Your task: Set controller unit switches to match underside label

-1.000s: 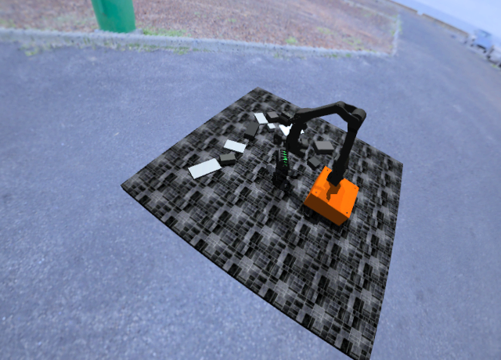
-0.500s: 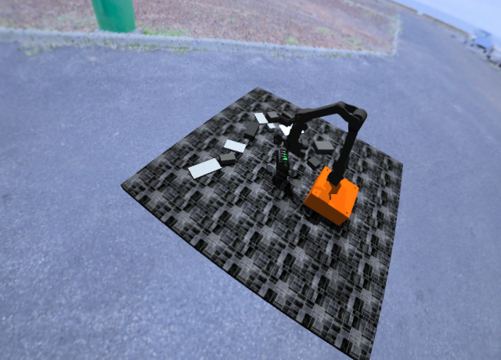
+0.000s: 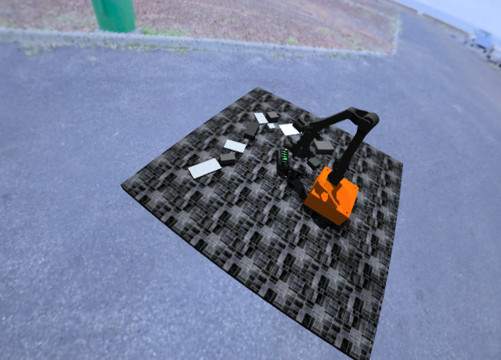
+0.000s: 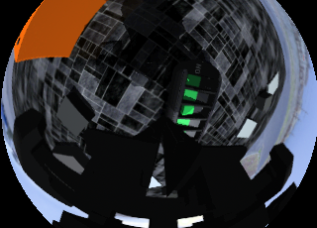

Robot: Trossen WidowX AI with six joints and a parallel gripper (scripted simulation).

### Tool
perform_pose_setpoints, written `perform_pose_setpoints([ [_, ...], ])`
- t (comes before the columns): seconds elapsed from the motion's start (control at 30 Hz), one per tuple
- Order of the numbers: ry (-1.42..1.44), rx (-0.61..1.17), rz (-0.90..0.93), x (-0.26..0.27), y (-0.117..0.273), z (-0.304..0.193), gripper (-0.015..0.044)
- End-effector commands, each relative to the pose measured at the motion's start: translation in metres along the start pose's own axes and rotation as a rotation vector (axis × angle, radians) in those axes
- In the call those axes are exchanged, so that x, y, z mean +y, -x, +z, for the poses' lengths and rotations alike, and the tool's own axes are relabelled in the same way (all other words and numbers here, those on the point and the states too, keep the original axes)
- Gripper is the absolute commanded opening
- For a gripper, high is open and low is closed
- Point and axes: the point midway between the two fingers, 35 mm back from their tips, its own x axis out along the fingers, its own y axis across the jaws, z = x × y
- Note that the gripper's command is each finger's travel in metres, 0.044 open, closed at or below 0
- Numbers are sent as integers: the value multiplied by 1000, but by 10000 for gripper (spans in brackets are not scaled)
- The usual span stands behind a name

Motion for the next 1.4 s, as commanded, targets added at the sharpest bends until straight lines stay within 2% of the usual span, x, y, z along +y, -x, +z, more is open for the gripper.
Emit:
perform_pose_setpoints([
  [0.0,9,7,-29,1,1,0,0],
  [0.97,5,-3,-28,10,-47,-2,0],
  [1.37,5,-3,-28,9,-48,-2,0],
])
